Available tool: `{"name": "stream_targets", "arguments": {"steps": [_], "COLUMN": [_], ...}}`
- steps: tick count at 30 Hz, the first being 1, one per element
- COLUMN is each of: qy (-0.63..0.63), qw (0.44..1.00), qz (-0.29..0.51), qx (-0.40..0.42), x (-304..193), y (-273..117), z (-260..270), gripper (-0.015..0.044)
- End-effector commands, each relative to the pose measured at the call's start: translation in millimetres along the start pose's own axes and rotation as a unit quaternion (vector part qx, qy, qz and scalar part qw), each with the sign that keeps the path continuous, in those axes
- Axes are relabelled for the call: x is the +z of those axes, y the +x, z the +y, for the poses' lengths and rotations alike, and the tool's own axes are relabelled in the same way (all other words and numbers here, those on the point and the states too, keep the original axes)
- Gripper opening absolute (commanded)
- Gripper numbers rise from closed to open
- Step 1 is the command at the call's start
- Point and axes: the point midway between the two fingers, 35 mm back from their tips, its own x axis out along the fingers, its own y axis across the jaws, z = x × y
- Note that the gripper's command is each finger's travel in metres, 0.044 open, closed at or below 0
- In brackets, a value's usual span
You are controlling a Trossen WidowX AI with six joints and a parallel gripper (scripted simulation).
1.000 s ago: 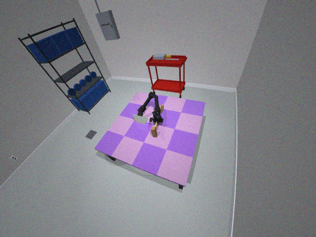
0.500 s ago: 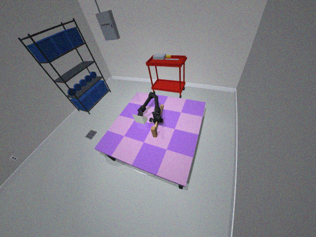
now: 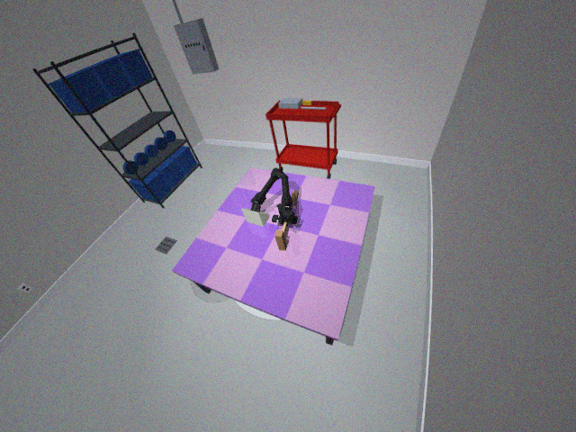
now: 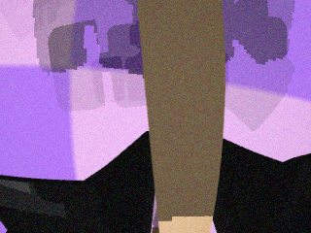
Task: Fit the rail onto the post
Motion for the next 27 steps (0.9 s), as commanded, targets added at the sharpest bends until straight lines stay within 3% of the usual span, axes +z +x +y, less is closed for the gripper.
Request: {"name": "stream_targets", "arguments": {"steps": [1, 27], "qy": [-0.003, -0.003], "qw": [1.000, 1.000], "qz": [0.000, 0.001], "qx": [-0.004, -0.005], "x": [-2.2, -8.6], "y": [-2.4, -2.0], "z": [-3.2, -4.4], "gripper": [0.0000, 0.0000]}}
